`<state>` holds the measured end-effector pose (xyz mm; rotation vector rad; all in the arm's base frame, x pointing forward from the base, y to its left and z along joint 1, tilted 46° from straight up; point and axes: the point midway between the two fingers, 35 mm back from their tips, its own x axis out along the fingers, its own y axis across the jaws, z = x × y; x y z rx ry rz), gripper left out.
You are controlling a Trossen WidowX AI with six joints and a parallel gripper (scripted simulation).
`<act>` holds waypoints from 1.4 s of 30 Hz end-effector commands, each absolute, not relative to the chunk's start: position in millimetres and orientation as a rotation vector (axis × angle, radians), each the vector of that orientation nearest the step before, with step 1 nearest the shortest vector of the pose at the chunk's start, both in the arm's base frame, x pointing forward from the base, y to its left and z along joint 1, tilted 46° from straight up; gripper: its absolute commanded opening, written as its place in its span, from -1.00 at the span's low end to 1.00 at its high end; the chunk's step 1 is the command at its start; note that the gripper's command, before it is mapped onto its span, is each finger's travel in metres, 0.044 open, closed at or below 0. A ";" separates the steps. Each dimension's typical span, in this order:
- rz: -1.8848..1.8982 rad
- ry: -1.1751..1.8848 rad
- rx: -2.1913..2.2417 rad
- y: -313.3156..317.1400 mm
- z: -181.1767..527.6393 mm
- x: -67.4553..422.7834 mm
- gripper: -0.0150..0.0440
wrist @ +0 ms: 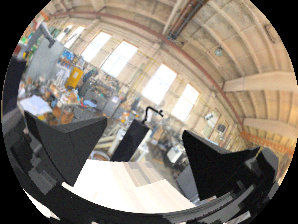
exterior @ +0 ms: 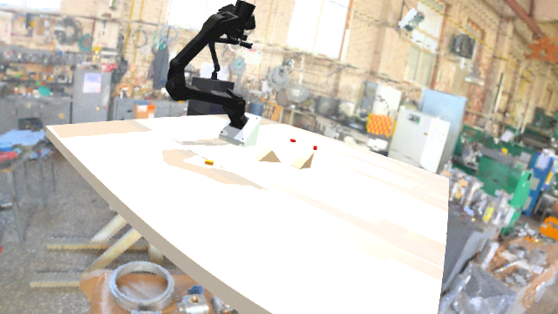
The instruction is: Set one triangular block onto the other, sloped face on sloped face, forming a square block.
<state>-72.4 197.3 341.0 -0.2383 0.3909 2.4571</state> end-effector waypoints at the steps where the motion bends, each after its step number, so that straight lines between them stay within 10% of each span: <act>1: 2.149 0.633 -0.167 208.5 319.8 -30.1 1.00; 21: 0.178 1.144 0.881 84.5 201.4 179.3 1.00; 34: -1.056 0.620 1.669 -74.6 136.3 159.3 1.00; 42: -1.116 0.574 1.704 -81.4 133.3 154.5 1.00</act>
